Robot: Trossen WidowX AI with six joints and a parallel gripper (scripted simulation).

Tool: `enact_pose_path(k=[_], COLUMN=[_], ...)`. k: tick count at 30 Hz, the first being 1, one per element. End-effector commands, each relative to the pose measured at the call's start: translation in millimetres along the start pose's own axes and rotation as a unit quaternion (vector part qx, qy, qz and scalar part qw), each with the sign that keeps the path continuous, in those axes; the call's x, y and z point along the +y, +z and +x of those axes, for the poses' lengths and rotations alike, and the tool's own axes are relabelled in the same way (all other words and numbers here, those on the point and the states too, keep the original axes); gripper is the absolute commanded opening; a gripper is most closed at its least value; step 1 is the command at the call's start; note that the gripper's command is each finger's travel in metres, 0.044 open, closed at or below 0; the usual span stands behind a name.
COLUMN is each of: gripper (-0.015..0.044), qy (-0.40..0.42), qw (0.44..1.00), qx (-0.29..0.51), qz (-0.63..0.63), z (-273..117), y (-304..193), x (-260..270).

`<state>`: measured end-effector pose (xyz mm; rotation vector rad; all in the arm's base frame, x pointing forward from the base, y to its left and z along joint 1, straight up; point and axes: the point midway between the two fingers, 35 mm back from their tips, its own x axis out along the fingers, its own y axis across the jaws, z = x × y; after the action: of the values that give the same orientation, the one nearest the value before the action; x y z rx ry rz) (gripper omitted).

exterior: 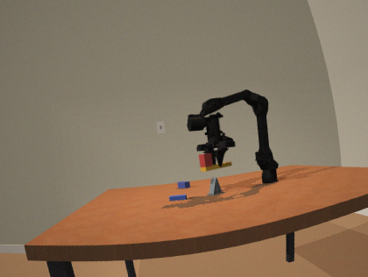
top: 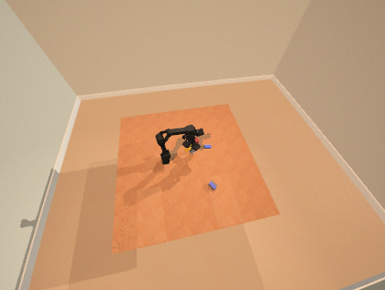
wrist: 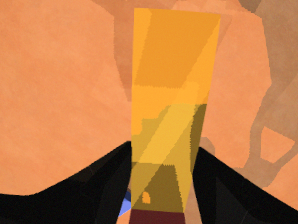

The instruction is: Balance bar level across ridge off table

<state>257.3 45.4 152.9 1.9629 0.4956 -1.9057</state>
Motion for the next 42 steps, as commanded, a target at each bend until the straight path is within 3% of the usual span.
enact_pose_path(k=[1, 15, 42], gripper=[0.0, 0.0, 0.0], qy=[-0.002, -0.002, -0.002], qw=[1.0, 1.0, 1.0], qx=[0.0, 0.0, 0.0], qz=[0.003, 0.003, 0.003], z=[6, 28, 29], y=[0, 1, 1], x=[-1, -2, -2])
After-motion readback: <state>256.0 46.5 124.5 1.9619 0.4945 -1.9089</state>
